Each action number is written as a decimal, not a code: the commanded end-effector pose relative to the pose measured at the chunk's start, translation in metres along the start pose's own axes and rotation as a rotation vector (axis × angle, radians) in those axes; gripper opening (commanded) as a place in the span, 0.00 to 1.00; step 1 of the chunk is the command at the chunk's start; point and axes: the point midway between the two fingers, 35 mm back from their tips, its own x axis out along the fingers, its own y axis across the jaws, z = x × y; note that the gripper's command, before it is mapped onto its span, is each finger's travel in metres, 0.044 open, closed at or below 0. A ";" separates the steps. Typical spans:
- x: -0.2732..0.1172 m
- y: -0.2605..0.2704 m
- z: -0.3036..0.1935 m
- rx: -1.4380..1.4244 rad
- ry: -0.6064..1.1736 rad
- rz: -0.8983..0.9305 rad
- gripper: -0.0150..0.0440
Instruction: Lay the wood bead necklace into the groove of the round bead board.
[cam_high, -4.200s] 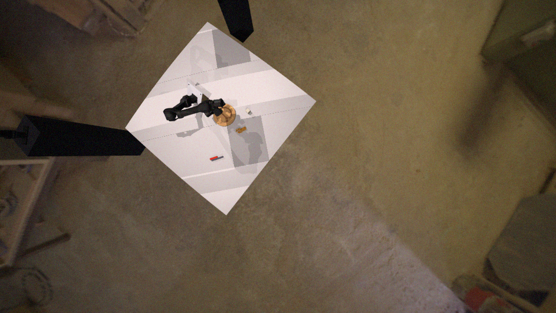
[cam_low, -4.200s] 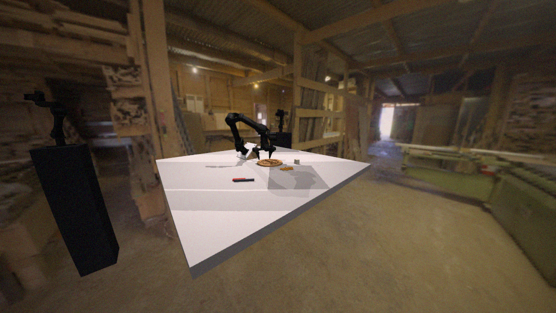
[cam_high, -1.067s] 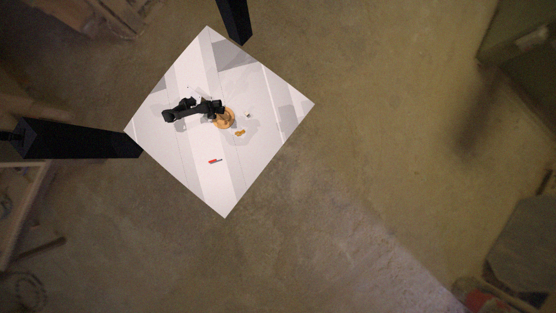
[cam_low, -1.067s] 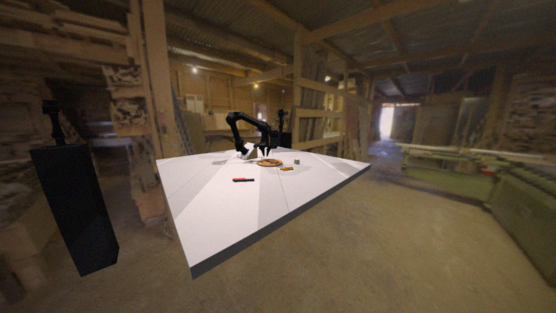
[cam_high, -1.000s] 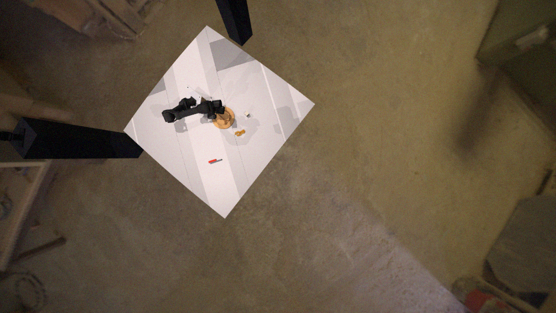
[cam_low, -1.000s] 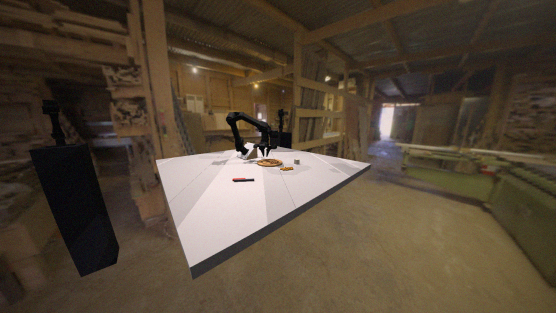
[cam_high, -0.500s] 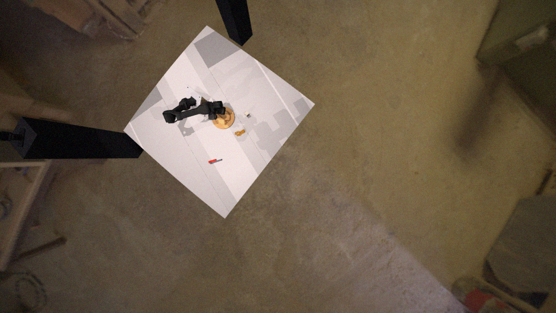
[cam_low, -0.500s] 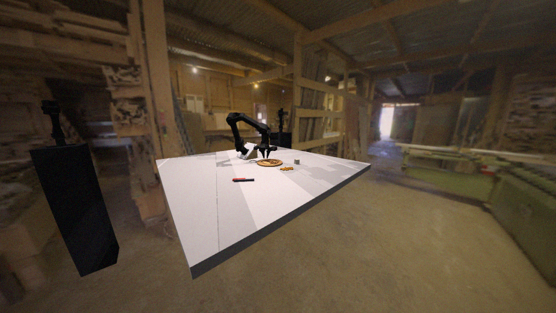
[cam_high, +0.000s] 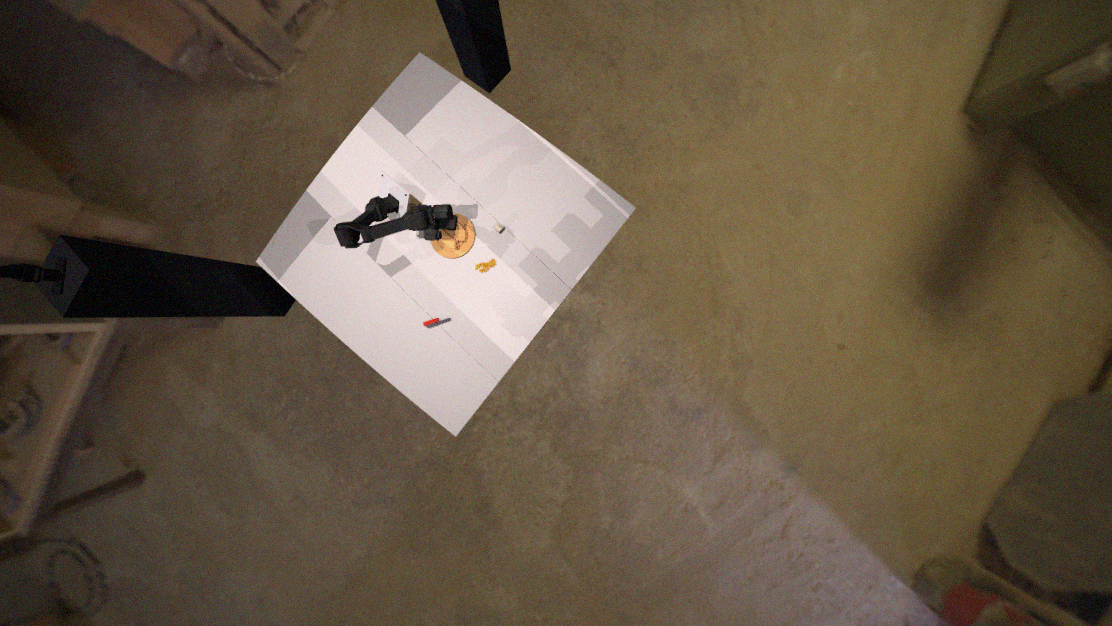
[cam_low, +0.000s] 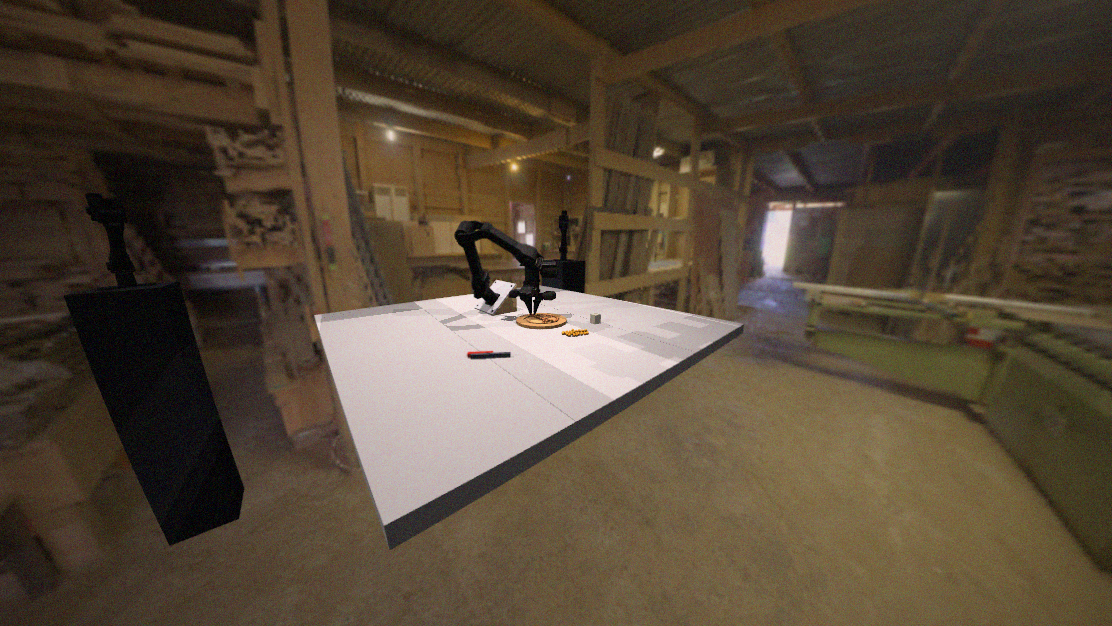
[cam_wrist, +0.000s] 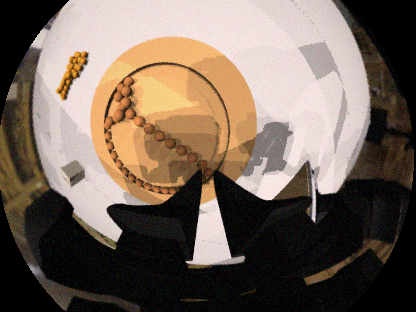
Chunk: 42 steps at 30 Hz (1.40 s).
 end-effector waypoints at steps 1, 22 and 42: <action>0.000 0.000 0.000 0.000 0.000 0.000 0.25; 0.000 0.000 0.000 0.000 0.000 0.000 0.25; -0.009 0.000 0.001 -0.002 -0.005 -0.001 0.25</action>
